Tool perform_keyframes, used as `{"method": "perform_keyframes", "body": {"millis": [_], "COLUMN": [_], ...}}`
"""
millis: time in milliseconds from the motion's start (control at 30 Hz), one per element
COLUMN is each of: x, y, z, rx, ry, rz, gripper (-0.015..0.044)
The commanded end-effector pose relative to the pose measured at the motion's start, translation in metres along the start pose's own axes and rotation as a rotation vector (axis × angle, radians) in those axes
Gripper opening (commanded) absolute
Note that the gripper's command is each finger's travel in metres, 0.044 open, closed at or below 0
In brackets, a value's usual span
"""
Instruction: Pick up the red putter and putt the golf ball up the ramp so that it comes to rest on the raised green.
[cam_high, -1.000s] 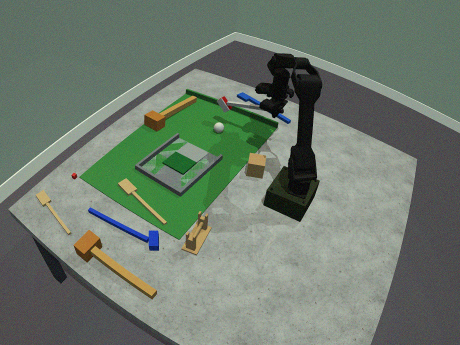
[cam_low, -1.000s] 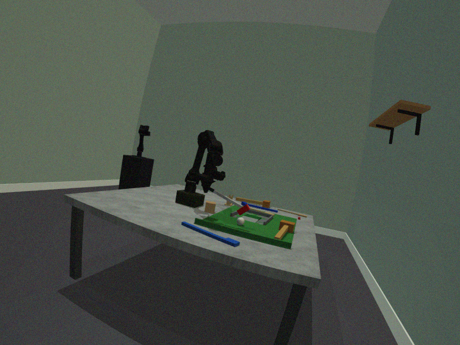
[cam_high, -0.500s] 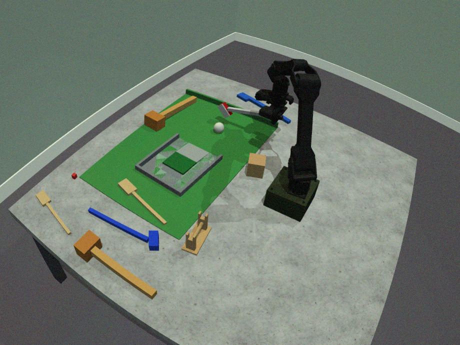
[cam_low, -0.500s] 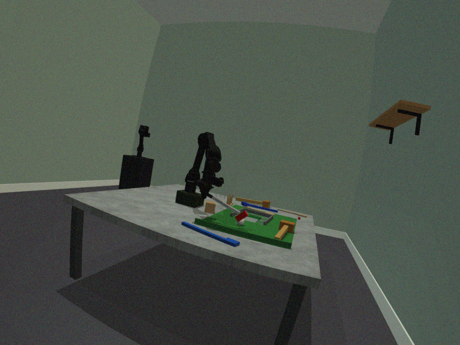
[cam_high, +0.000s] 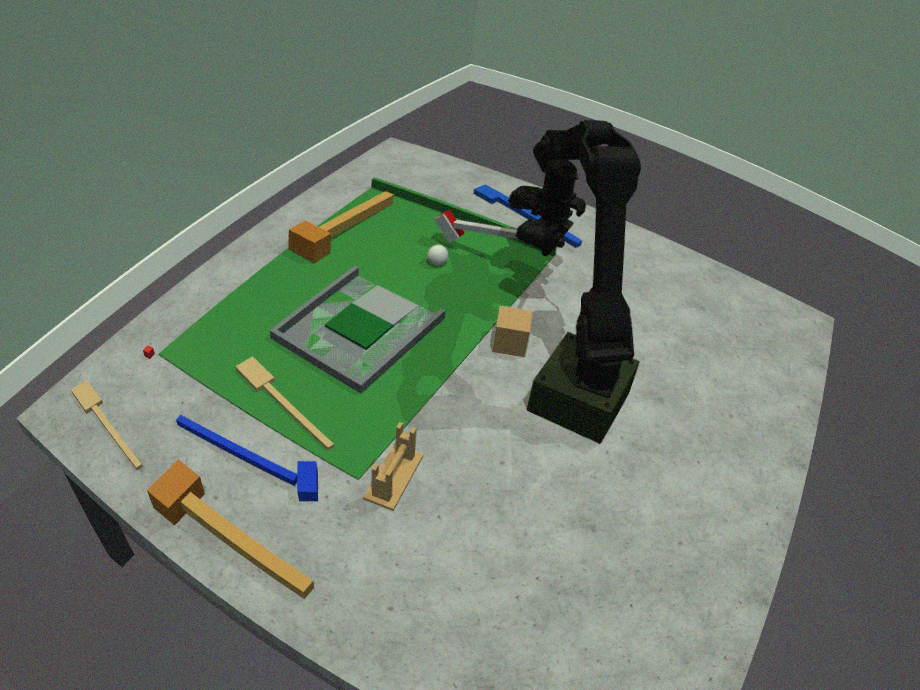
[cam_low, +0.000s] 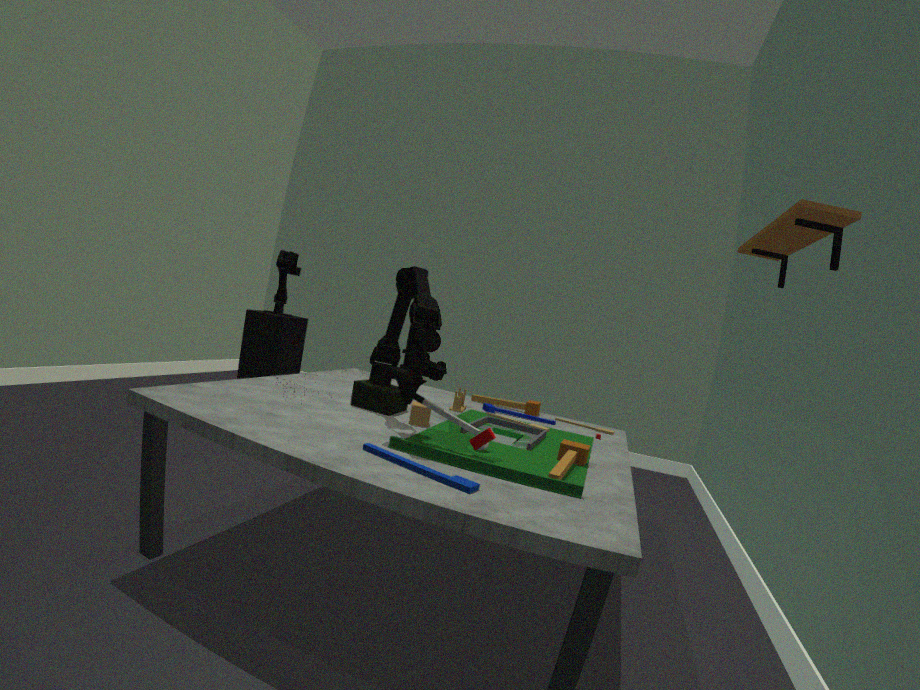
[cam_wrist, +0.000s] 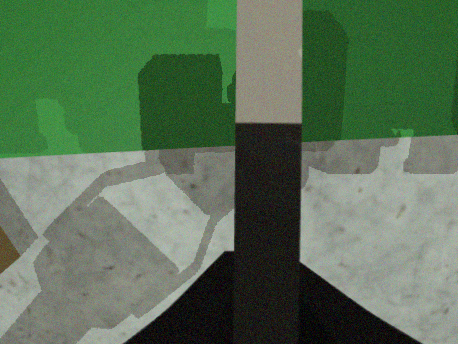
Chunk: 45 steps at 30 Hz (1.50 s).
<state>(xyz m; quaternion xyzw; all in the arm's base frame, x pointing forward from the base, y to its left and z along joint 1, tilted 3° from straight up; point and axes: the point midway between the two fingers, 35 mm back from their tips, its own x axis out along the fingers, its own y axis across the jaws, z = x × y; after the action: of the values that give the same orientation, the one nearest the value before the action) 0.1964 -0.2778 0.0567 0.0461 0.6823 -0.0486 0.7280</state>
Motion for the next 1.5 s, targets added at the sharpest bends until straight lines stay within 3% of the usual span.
{"method": "perform_keyframes", "body": {"millis": [0,1167,1333,1467], "x": [0.009,0.016,0.016,0.013], "y": [0.002,-0.028,-0.016,0.038], "z": [-0.001,-0.002,-0.001,0.007], "rx": [0.007,0.007,0.01,0.009], "ry": [0.003,0.003,0.007,0.005], "rz": [0.005,0.003,0.009,0.01], "gripper": [0.0,0.0,0.0,0.0]}}
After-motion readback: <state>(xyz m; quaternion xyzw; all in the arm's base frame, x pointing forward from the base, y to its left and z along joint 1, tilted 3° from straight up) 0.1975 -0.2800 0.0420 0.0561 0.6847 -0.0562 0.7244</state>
